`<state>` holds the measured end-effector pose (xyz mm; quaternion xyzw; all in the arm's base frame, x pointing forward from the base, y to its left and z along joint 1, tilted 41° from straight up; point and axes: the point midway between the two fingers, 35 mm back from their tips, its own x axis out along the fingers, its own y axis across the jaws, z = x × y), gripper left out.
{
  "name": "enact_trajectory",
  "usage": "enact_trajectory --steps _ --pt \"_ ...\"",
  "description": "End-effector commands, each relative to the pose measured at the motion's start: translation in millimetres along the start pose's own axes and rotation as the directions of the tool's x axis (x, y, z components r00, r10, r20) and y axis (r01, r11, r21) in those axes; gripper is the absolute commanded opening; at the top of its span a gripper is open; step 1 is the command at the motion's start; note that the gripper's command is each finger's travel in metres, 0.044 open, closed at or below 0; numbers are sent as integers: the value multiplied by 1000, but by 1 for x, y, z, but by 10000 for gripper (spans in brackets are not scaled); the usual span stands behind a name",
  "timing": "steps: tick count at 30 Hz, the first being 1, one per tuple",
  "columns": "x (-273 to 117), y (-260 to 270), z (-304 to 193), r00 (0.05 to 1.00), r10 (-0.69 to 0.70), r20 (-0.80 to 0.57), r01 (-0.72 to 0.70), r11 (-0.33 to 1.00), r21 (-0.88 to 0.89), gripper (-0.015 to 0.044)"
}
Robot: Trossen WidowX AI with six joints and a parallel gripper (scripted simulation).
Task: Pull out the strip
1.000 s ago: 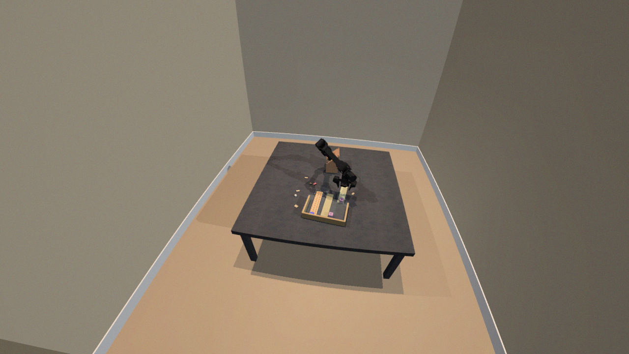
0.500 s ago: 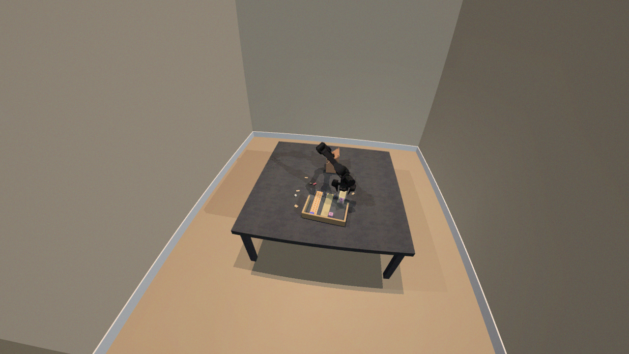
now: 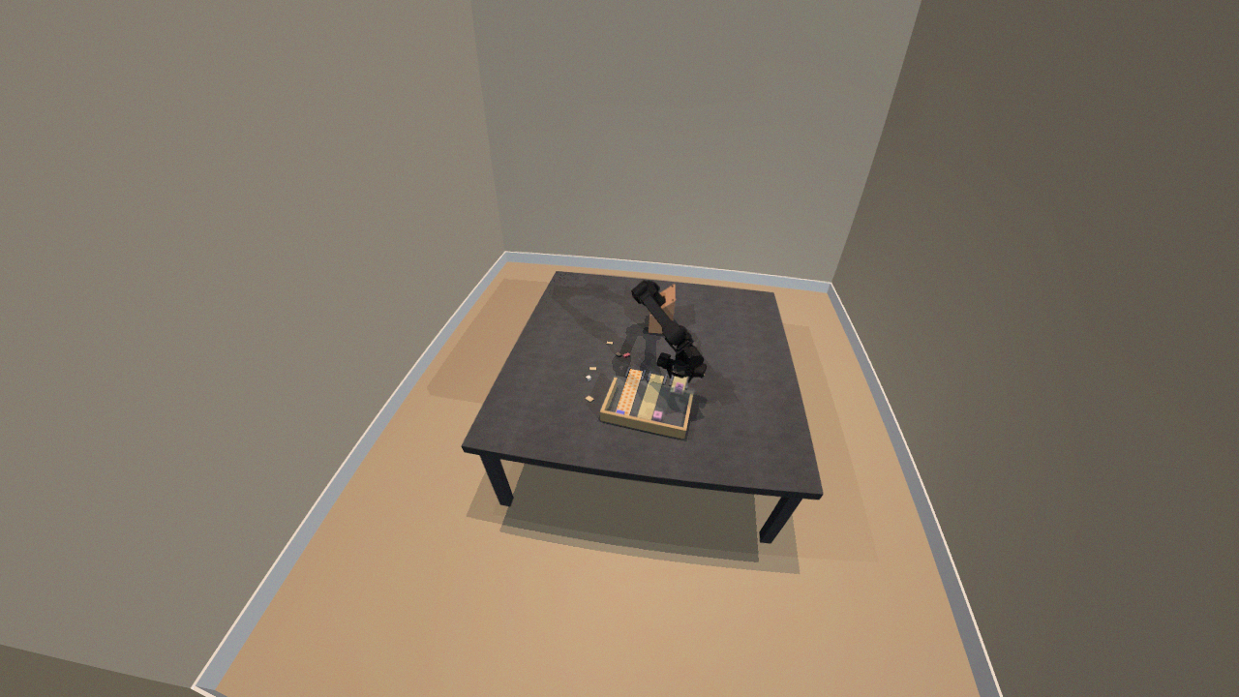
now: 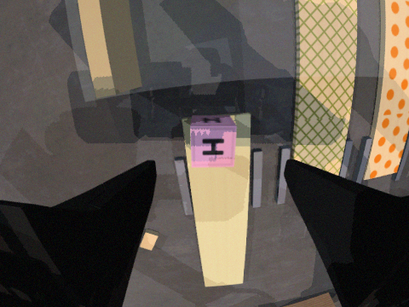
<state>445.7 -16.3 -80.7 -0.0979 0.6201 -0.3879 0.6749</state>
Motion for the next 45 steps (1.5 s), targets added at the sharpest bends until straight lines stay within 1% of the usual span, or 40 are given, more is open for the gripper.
enact_trajectory --steps 1,2,28,34,38,45 --pt "8 3 0 1000 -7 1 7 1000 -12 256" --pt "9 3 0 1000 -7 1 7 1000 -12 250" --pt "52 2 0 1000 -9 1 9 1000 -12 250" --pt "54 2 0 1000 -9 1 9 1000 -12 250" --pt "52 1 1 1000 -4 -2 4 1000 -1 145" --pt "52 1 1 1000 -4 -2 4 1000 -1 98"
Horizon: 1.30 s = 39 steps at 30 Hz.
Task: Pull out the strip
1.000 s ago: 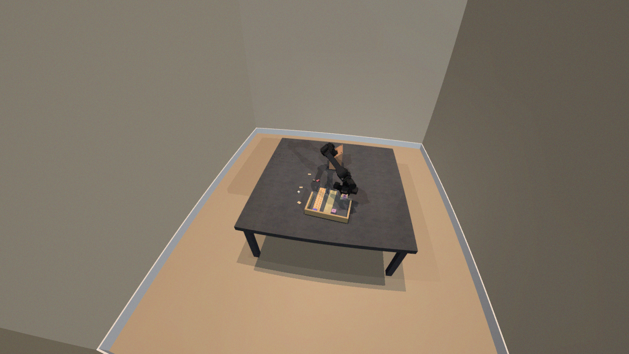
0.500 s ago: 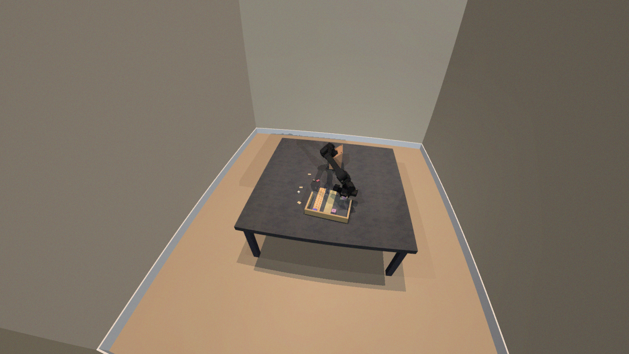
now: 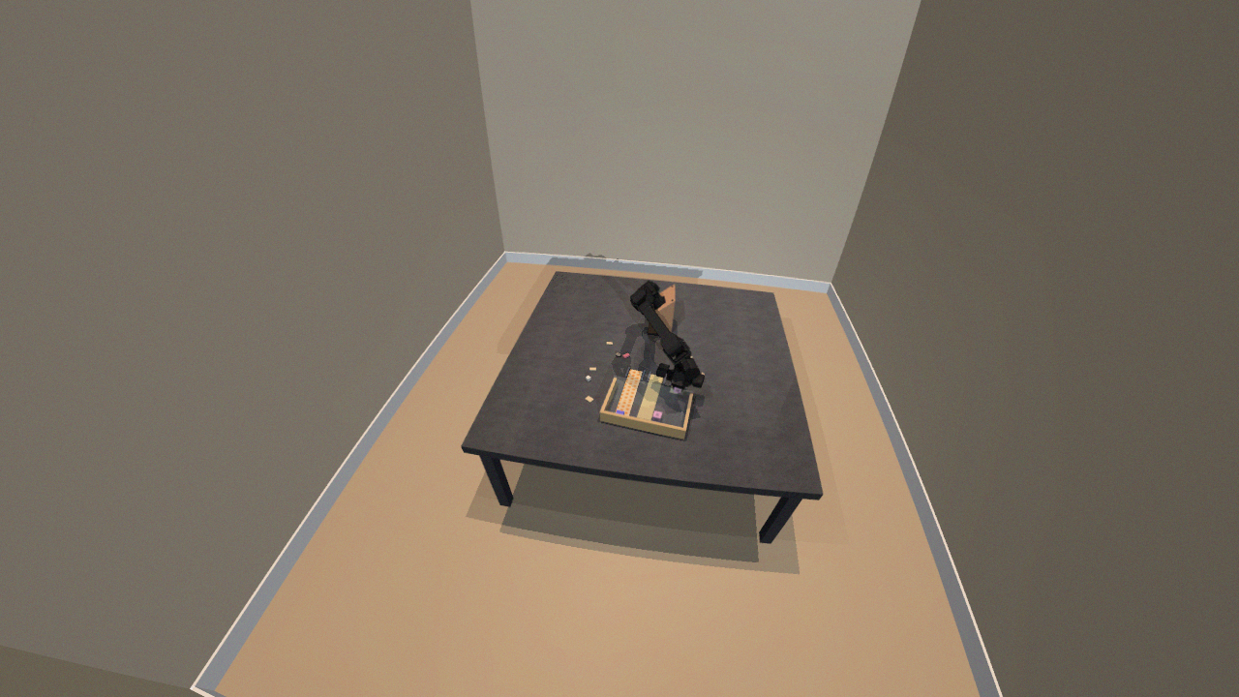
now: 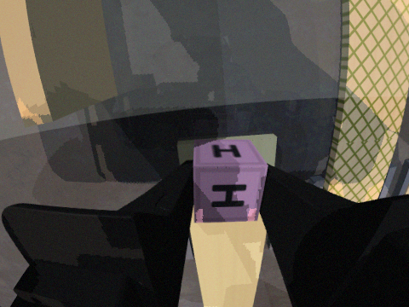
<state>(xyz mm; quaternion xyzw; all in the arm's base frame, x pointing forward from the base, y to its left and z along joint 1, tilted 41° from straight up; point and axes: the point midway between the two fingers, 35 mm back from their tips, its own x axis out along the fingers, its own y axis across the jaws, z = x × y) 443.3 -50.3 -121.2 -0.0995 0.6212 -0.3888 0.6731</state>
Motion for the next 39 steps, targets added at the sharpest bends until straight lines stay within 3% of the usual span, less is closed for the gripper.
enact_trajectory --steps 1,4,23,39 --pt "-1 0 0 1000 1 1 -1 1000 1 72" --pt "-2 -1 -1 1000 1 1 -1 1000 1 0" --pt "-42 -27 -52 1000 -4 1 4 1000 -12 0" --pt "-44 -44 -86 1000 -4 0 4 1000 -14 0"
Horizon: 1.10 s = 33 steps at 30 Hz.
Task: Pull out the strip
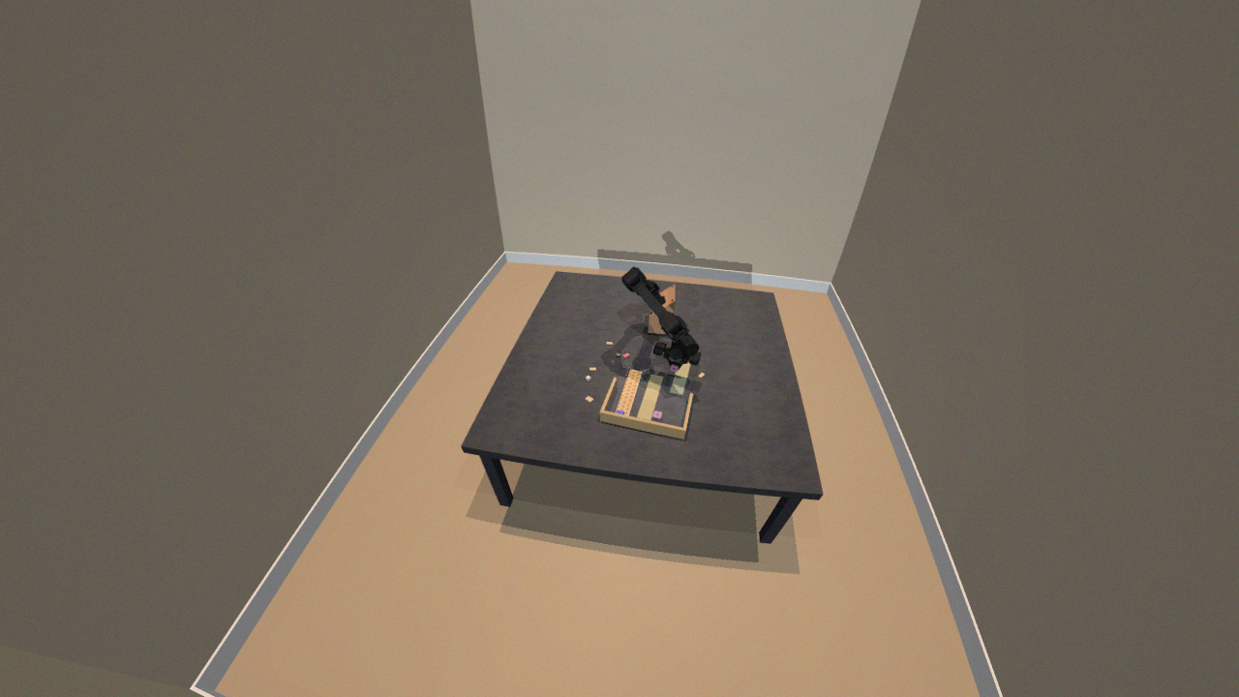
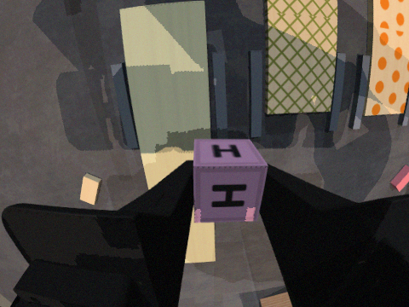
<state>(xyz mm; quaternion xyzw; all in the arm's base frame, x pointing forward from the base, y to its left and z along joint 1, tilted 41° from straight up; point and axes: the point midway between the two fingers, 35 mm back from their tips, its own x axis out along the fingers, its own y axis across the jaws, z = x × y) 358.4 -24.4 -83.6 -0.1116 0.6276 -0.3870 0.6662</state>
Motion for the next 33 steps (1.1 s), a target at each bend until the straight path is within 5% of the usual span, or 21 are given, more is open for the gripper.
enact_trajectory --steps 1,33 --pt "-5 -6 -10 1000 12 7 -12 1000 11 0" --pt "-39 -29 -55 1000 12 5 -12 1000 9 0"
